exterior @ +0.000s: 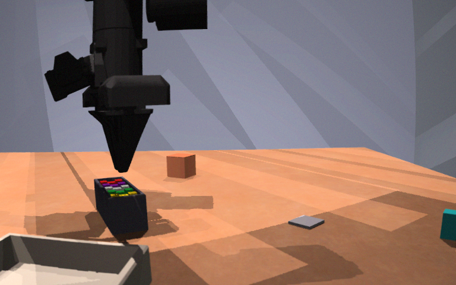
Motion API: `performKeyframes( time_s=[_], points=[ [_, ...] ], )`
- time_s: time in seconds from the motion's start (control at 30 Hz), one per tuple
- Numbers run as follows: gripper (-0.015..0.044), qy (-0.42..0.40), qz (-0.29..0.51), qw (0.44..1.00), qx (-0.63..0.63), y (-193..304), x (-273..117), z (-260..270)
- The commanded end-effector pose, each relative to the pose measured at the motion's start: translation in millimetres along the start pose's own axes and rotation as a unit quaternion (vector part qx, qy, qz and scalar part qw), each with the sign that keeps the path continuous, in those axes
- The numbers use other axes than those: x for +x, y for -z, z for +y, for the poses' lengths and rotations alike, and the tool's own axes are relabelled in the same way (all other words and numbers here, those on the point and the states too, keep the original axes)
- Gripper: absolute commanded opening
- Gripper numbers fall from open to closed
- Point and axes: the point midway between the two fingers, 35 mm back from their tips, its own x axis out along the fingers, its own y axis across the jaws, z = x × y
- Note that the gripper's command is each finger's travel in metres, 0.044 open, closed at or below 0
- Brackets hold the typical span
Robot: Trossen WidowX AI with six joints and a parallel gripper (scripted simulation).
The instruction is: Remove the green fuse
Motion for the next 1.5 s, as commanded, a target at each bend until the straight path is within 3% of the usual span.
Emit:
performKeyframes(
  time_s=[0.0,1.47],
  points=[
    [0.0069,-0.002,-0.003,1.0,0.001,-1.7,4.8,0.1],
    [0.0069,-0.002,-0.003,1.0,0.001,-2.7,27.9,-0.8]
  ],
)
